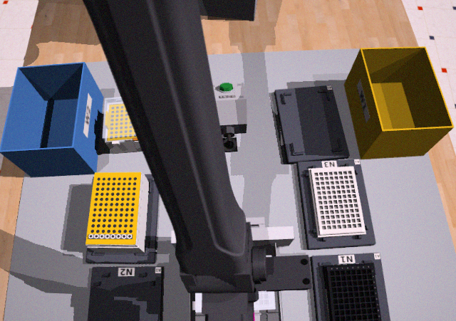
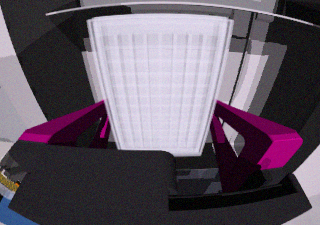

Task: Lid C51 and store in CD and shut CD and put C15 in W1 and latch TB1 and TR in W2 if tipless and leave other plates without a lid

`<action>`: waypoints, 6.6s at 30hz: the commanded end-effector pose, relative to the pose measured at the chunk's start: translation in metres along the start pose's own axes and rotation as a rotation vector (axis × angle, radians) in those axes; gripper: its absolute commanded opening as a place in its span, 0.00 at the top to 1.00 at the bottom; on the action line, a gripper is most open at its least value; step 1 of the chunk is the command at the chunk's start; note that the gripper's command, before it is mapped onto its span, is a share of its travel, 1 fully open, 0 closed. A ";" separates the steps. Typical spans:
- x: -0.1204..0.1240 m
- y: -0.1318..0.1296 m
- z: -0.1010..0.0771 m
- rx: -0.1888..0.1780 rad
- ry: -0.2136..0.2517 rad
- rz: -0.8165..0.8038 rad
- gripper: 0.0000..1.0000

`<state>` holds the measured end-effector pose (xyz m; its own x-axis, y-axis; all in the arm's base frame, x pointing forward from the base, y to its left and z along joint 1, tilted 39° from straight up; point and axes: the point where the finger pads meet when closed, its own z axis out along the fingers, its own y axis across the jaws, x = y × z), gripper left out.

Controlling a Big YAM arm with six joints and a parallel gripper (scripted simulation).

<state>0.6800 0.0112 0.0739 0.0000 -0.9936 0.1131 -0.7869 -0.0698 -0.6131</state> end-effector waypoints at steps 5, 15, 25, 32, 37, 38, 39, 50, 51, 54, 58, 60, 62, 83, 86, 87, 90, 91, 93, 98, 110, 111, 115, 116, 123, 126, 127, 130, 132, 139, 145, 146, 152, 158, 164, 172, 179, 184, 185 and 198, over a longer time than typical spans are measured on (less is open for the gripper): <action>0.008 -0.021 0.002 0.029 0.003 -0.001 1.00; 0.009 -0.023 0.002 0.030 0.003 -0.001 1.00; 0.009 -0.025 0.002 0.033 0.003 0.000 1.00; 0.009 -0.026 0.002 0.033 0.003 0.000 1.00; 0.009 -0.027 0.002 0.035 0.004 0.000 1.00; 0.009 -0.027 0.002 0.035 0.004 0.000 1.00; 0.009 -0.028 0.002 0.037 0.004 0.000 1.00; 0.009 -0.028 0.002 0.037 0.004 0.000 1.00; 0.009 -0.028 0.002 0.037 0.004 0.000 1.00; 0.009 -0.028 0.002 0.037 0.004 0.000 1.00; 0.009 -0.028 0.002 0.037 0.004 0.000 1.00; 0.009 -0.028 0.002 0.037 0.004 0.000 1.00; 0.009 -0.028 0.002 0.037 0.004 0.000 1.00; 0.009 -0.028 0.002 0.037 0.004 0.000 1.00; 0.009 -0.028 0.002 0.037 0.004 0.000 1.00; 0.009 -0.028 0.002 0.037 0.004 0.000 1.00; 0.009 -0.028 0.002 0.037 0.004 0.000 1.00; 0.009 -0.028 0.002 0.037 0.004 0.000 1.00; 0.009 -0.028 0.002 0.037 0.004 0.000 1.00; 0.009 -0.028 0.002 0.037 0.004 0.000 1.00; 0.009 -0.028 0.002 0.037 0.004 0.000 1.00; 0.009 -0.028 0.002 0.037 0.004 0.000 1.00; 0.009 -0.028 0.002 0.037 0.004 0.000 1.00; 0.009 -0.028 0.002 0.037 0.004 0.000 1.00; 0.009 -0.028 0.002 0.037 0.004 0.000 1.00; 0.009 -0.028 0.002 0.037 0.004 0.000 0.00; 0.009 -0.028 0.002 0.038 0.004 0.000 0.00; 0.009 -0.030 0.002 0.043 0.004 0.000 0.00; 0.009 -0.030 0.002 0.043 0.004 0.000 0.00; 0.009 -0.030 0.002 0.043 0.004 0.000 0.00; 0.009 -0.030 0.002 0.043 0.004 0.000 0.00; 0.009 -0.030 0.002 0.043 0.004 0.000 0.00; 0.009 -0.030 0.002 0.043 0.004 0.000 0.00; 0.009 -0.030 0.002 0.043 0.004 0.000 0.00; 0.009 -0.030 0.002 0.043 0.004 0.000 0.00; 0.009 -0.030 0.002 0.043 0.004 0.000 0.00; 0.009 -0.030 0.002 0.043 0.004 0.000 0.00; 0.009 -0.030 0.002 0.043 0.004 0.000 0.00; 0.009 -0.030 0.002 0.043 0.004 0.000 0.00; 0.005 -0.045 -0.035 0.071 0.000 0.000 0.00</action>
<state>0.6800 0.0112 0.0738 0.0023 -0.9936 0.1126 -0.7970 -0.0698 -0.5999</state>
